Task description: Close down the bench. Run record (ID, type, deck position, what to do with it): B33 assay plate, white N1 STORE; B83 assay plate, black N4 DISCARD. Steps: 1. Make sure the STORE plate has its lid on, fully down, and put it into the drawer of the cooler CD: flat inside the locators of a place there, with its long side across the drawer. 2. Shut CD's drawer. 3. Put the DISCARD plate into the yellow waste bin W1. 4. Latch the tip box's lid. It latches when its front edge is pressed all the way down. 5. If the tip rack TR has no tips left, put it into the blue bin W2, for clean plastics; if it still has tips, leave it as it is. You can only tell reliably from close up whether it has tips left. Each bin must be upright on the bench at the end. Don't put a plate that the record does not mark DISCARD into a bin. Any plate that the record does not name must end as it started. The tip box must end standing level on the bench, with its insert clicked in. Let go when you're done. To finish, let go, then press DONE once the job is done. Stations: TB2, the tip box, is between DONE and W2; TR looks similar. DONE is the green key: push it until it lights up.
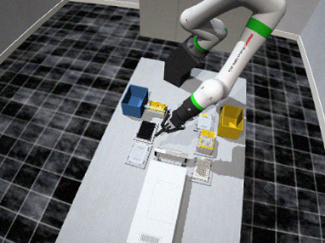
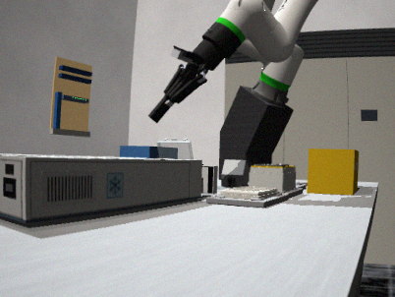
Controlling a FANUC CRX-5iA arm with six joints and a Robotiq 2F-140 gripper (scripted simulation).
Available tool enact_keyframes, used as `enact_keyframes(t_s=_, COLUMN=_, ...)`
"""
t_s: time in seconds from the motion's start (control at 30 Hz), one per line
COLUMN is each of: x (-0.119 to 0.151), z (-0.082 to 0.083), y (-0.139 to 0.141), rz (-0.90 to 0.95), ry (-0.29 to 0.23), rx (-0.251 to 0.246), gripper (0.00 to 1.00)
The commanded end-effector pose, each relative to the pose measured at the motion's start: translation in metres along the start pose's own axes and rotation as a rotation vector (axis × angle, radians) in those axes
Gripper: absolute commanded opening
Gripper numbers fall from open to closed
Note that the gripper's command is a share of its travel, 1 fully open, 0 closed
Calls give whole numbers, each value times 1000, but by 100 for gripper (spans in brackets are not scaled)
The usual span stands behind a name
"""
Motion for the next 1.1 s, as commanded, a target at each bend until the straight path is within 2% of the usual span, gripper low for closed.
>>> enact_keyframes(t_s=0.0, x=-3, z=3, y=13, rz=6, ry=-18, rx=18, gripper=10)
enact_keyframes(t_s=0.07, x=-4, z=4, y=22, rz=15, ry=-36, rx=36, gripper=10)
enact_keyframes(t_s=0.17, x=-3, z=6, y=37, rz=15, ry=-36, rx=36, gripper=10)
enact_keyframes(t_s=0.2, x=-4, z=7, y=40, rz=25, ry=-58, rx=50, gripper=10)
enact_keyframes(t_s=0.3, x=-1, z=9, y=53, rz=25, ry=-58, rx=50, gripper=10)
enact_keyframes(t_s=0.33, x=-1, z=10, y=57, rz=35, ry=-83, rx=60, gripper=10)
enact_keyframes(t_s=0.47, x=2, z=12, y=66, rz=35, ry=-83, rx=60, gripper=10)
enact_keyframes(t_s=0.5, x=2, z=13, y=70, rz=46, ry=-111, rx=64, gripper=10)
enact_keyframes(t_s=0.57, x=7, z=15, y=79, rz=46, ry=-111, rx=64, gripper=10)
enact_keyframes(t_s=0.6, x=7, z=16, y=83, rz=58, ry=-141, rx=63, gripper=10)
enact_keyframes(t_s=0.7, x=14, z=19, y=93, rz=58, ry=-141, rx=63, gripper=10)
enact_keyframes(t_s=0.73, x=15, z=21, y=96, rz=71, ry=-171, rx=56, gripper=10)
enact_keyframes(t_s=0.8, x=21, z=23, y=102, rz=71, ry=-171, rx=56, gripper=10)
enact_keyframes(t_s=0.83, x=23, z=24, y=106, rz=84, ry=-200, rx=45, gripper=10)
enact_keyframes(t_s=0.9, x=29, z=27, y=110, rz=85, ry=-202, rx=44, gripper=10)
enact_keyframes(t_s=0.93, x=32, z=29, y=113, rz=98, ry=-229, rx=28, gripper=10)
enact_keyframes(t_s=1.03, x=36, z=30, y=115, rz=101, ry=-233, rx=26, gripper=10)
enact_keyframes(t_s=1.07, x=38, z=32, y=117, rz=114, ry=-257, rx=6, gripper=10)
Point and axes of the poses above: the point where the finger pads meet when closed, its own z axis back along the fingers, its own y axis across the jaws, x = y × z, the point moved 7 cm from there along z, back along the fingers, and after that the axes turned 7 degrees about z, right-handed, at the moved point
